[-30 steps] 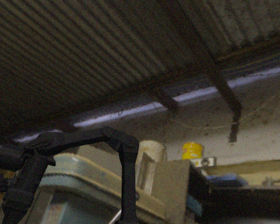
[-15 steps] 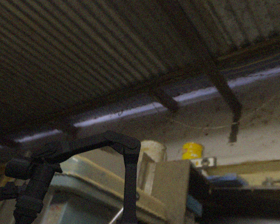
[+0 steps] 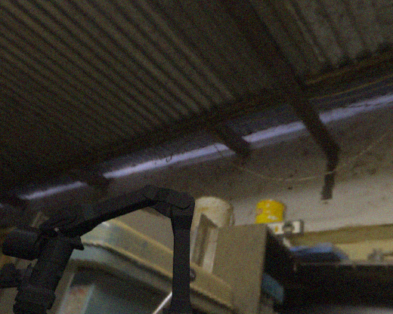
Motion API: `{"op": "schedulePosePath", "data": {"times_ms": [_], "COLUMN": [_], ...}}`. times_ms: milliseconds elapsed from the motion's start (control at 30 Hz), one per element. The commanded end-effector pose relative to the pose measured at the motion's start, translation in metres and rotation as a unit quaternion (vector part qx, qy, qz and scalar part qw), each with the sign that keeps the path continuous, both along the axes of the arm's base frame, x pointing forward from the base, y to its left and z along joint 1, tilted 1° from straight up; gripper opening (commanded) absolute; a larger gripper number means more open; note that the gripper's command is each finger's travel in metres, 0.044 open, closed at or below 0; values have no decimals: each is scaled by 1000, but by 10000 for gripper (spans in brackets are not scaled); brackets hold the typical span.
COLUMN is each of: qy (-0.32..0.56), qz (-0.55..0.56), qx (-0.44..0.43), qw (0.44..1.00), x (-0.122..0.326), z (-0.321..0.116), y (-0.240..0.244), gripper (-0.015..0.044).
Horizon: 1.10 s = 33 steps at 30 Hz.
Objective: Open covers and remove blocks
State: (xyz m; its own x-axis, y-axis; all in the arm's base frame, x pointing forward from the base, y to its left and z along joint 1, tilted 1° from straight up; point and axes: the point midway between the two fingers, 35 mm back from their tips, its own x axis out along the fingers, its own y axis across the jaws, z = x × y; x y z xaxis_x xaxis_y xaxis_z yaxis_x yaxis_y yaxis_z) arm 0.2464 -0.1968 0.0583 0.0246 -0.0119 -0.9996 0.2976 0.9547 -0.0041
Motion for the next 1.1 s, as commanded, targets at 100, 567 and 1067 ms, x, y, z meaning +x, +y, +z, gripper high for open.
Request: {"op": "schedulePosePath", "data": {"times_ms": [100, 567, 1067], "qy": [5, 5, 5], "qz": [2, 2, 2], "qx": [3, 3, 3], "qw": [1000, 1000, 1000], "x": [-1, 0, -1], "z": [-14, -37, -61], "y": [0, 0, 0], "gripper": [80, 80, 80]}}
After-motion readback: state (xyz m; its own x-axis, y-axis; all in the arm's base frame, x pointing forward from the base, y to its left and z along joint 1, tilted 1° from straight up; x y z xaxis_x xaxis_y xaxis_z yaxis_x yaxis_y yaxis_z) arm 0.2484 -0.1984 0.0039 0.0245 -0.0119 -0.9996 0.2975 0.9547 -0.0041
